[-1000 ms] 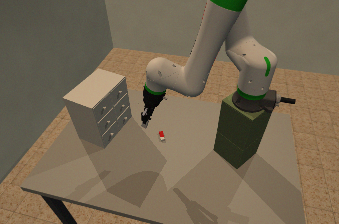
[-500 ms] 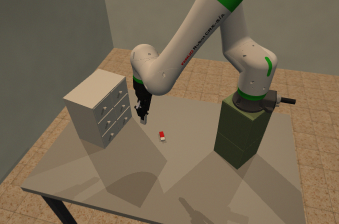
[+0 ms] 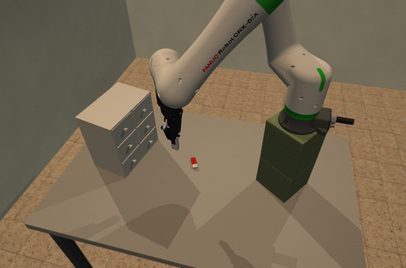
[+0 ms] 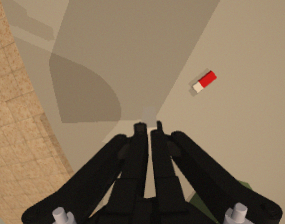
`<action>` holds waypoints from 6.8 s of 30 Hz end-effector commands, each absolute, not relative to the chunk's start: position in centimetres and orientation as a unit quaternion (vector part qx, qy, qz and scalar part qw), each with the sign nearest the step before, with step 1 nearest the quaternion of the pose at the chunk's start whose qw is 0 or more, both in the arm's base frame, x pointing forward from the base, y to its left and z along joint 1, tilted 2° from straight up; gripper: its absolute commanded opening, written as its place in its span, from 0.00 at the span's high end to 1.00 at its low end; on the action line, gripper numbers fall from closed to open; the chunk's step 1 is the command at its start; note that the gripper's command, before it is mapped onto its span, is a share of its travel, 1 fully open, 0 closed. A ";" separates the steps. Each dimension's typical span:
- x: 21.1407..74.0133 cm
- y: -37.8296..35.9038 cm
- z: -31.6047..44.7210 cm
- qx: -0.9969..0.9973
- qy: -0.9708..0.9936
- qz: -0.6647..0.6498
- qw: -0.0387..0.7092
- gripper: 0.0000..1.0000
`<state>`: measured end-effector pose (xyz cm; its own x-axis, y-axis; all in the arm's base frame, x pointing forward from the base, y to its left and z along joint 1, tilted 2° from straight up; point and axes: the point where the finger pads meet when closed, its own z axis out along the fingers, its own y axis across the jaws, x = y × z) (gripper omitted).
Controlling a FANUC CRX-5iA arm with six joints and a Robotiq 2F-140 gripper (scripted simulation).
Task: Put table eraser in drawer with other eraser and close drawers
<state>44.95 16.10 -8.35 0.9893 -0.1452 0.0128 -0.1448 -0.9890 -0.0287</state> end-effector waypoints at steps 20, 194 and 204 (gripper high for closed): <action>42.7 10.3 -3.9 -0.997 0.073 -0.008 0.014 1.00; 64.5 -1.3 -9.3 -0.901 0.072 -0.428 -0.018 0.80; 64.6 -1.3 -9.3 -0.901 0.072 -0.428 -0.018 0.80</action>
